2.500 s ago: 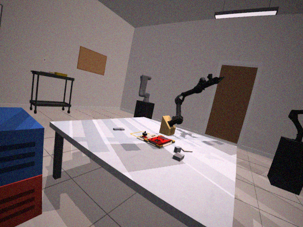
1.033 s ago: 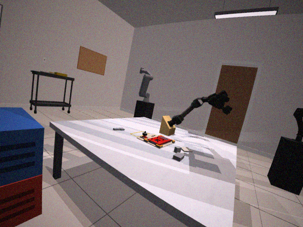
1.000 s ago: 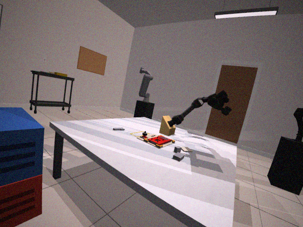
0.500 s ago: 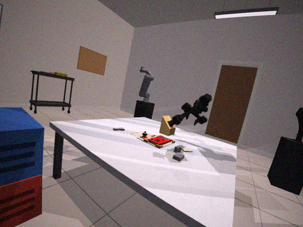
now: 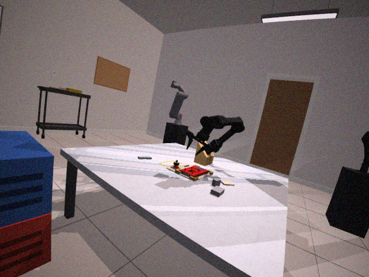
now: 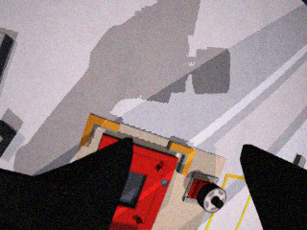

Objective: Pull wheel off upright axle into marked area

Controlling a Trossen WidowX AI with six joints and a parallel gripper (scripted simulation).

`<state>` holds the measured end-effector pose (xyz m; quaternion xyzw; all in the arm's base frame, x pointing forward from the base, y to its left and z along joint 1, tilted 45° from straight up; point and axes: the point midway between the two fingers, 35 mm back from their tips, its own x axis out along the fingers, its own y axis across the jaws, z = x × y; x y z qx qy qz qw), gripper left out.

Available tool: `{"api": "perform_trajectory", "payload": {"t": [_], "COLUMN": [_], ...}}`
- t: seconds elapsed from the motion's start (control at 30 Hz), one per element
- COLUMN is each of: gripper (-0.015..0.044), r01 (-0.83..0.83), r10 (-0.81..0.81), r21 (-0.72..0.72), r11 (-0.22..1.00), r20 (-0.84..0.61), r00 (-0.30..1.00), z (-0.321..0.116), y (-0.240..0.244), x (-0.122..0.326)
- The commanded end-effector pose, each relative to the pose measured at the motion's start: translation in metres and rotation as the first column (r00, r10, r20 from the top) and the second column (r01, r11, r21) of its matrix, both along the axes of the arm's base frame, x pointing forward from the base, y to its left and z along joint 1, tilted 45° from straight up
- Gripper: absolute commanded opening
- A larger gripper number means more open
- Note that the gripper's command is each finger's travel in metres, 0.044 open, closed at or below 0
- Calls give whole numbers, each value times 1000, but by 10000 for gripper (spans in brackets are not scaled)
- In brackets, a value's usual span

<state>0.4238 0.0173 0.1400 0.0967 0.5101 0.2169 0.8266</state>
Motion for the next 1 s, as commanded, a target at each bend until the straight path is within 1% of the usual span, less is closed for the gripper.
{"api": "perform_trajectory", "payload": {"t": [0.0, 0.17, 0.3, 0.37, 0.7, 0.97], "gripper": [300, 300, 300, 300, 300, 300], "r01": [18, 19, 29, 40, 42, 42], "r10": [-13, 15, 72, 91, 93, 93], "r21": [38, 115, 243, 288, 293, 295], "r11": [999, 993, 970, 957, 955, 955], "r20": [-140, -282, -399, -428, -431, -431], "r00": [990, 959, 914, 899, 897, 898], "z": [-40, -84, -126, -137, -140, -181], "y": [-24, -46, -66, -72, -68, -27], "x": [-8, -23, -44, -51, -55, -54]}}
